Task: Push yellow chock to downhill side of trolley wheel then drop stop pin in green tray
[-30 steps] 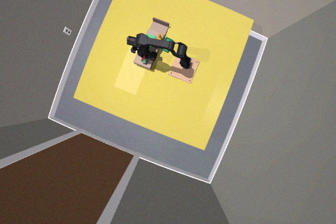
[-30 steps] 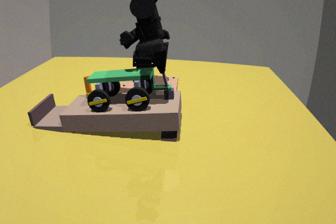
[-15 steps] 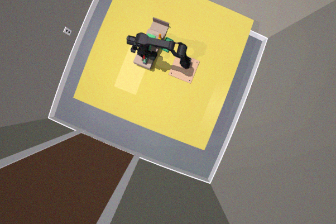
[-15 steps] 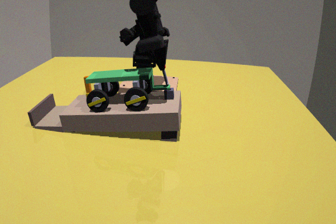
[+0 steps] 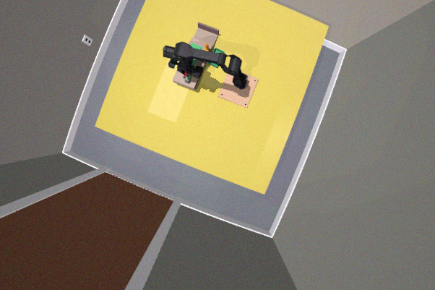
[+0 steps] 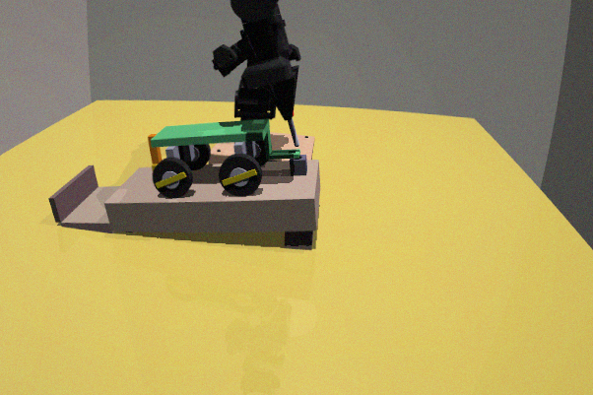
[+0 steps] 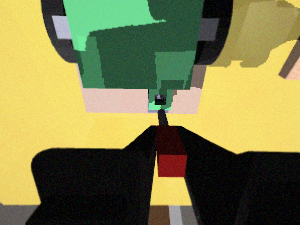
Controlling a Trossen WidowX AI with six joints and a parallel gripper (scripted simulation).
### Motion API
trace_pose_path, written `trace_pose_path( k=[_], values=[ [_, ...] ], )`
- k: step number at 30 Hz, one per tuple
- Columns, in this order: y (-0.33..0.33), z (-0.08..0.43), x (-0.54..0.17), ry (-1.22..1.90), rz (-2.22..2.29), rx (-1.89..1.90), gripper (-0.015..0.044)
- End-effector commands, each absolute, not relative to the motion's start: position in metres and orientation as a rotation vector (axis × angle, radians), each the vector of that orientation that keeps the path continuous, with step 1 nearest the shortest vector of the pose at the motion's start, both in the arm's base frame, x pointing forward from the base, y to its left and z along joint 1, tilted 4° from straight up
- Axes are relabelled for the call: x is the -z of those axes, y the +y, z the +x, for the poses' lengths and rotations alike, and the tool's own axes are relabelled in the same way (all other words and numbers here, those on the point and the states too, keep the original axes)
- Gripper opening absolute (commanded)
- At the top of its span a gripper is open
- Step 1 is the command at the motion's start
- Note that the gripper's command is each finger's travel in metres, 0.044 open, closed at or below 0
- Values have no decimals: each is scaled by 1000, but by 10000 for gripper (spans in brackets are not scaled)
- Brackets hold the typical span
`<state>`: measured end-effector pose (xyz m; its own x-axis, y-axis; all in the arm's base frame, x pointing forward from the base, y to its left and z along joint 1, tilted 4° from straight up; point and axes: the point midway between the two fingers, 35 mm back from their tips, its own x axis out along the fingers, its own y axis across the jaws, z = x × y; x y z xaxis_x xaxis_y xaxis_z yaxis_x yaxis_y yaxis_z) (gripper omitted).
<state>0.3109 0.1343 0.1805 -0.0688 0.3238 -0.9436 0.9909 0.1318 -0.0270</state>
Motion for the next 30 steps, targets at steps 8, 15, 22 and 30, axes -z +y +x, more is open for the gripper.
trace_pose_path(
  k=[8, 15, 22, 30],
  values=[
    [151, 309, -185, 1547, 1336, 964, 0],
    [161, 308, -188, 1548, 1336, 963, 0],
    [164, 305, -189, 1548, 1336, 963, 0],
    [161, 281, -187, 1549, 1336, 965, 0]
  ],
)
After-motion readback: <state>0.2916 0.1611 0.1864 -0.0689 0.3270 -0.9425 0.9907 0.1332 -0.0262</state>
